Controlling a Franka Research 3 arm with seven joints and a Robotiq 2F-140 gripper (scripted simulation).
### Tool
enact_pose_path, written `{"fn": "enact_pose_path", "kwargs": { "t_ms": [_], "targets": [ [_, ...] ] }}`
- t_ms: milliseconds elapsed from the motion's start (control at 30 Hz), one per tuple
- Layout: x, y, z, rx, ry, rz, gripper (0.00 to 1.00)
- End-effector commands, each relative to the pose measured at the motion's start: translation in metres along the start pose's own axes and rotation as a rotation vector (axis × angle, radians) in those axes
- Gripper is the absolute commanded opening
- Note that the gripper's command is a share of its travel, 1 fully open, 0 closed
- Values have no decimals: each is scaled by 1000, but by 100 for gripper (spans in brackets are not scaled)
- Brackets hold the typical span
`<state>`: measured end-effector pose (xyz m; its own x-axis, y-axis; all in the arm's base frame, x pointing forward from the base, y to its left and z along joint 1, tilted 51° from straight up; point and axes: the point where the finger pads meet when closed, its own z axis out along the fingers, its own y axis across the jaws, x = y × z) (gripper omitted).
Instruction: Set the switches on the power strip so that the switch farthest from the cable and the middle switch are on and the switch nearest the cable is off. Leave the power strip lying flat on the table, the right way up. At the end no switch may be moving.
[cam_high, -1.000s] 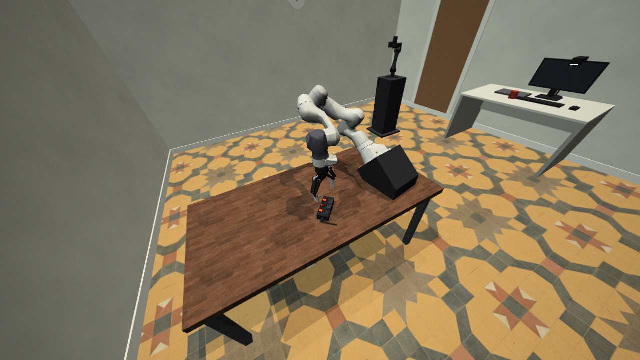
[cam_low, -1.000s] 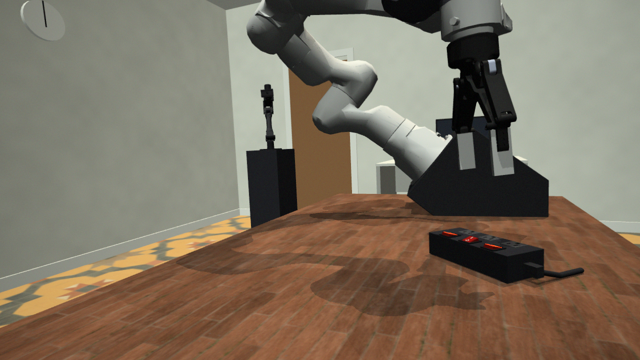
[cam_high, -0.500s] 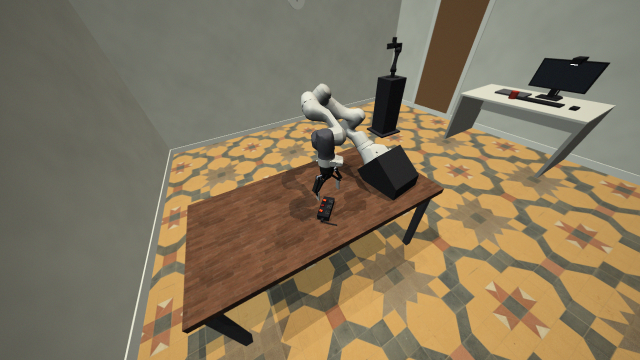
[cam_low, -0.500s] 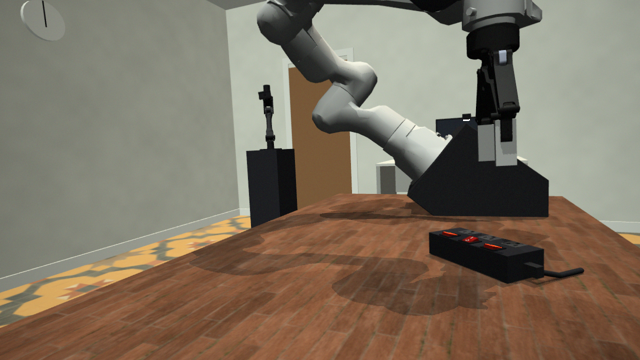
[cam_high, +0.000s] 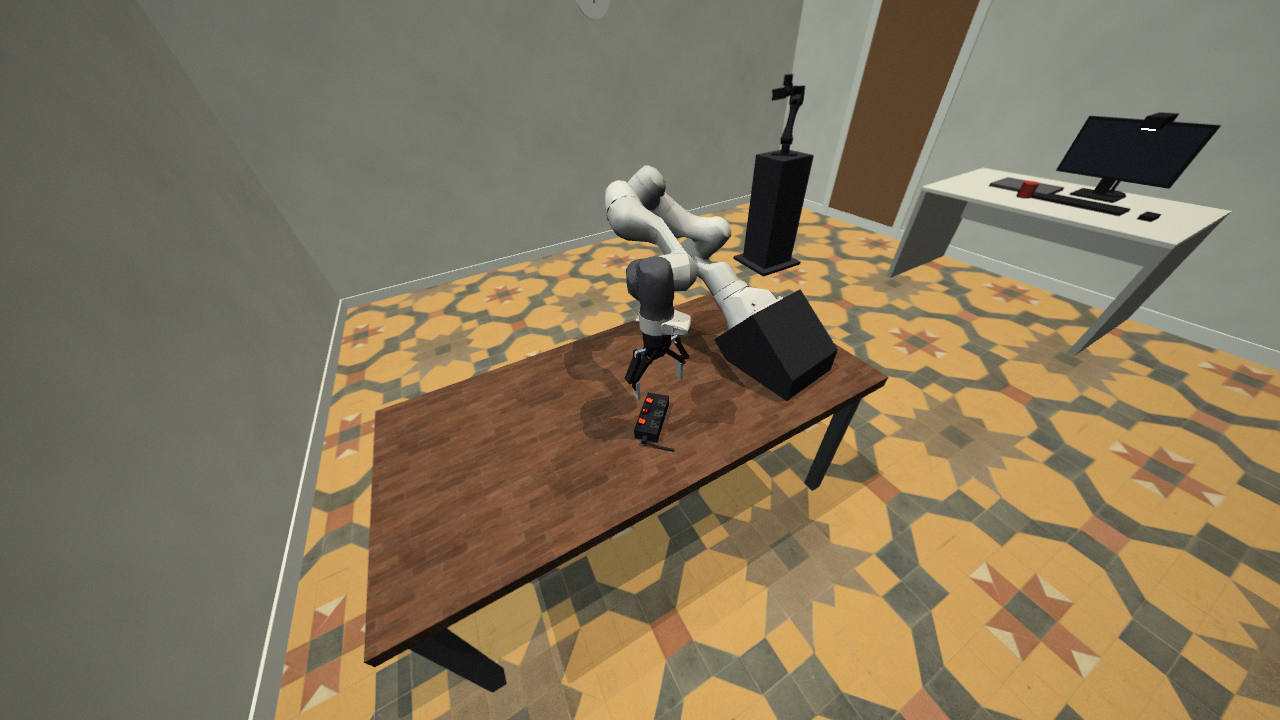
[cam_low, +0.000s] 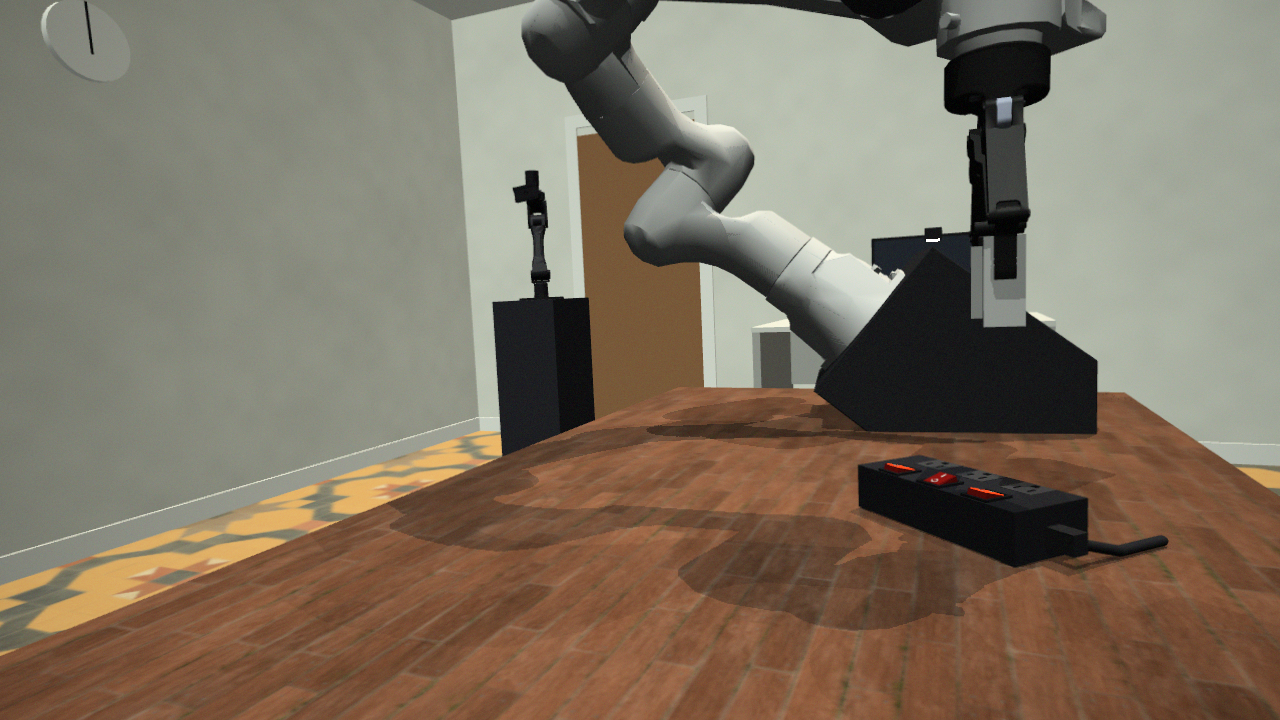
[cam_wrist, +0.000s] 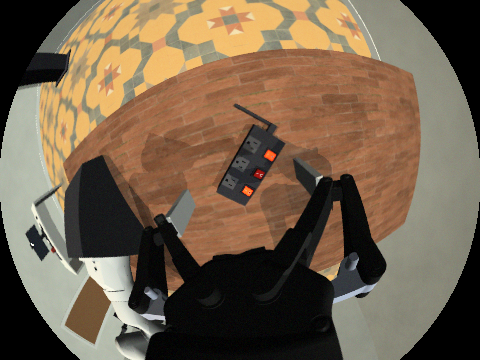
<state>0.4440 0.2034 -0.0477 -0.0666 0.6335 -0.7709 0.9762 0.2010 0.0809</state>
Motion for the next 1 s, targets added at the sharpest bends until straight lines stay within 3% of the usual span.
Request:
{"fn": "enact_pose_path", "kwargs": {
  "t_ms": [0,967],
  "targets": [
    [0,-1,1,2,-3,38,100],
    [0,-1,1,3,-3,70,100]
  ]
}}
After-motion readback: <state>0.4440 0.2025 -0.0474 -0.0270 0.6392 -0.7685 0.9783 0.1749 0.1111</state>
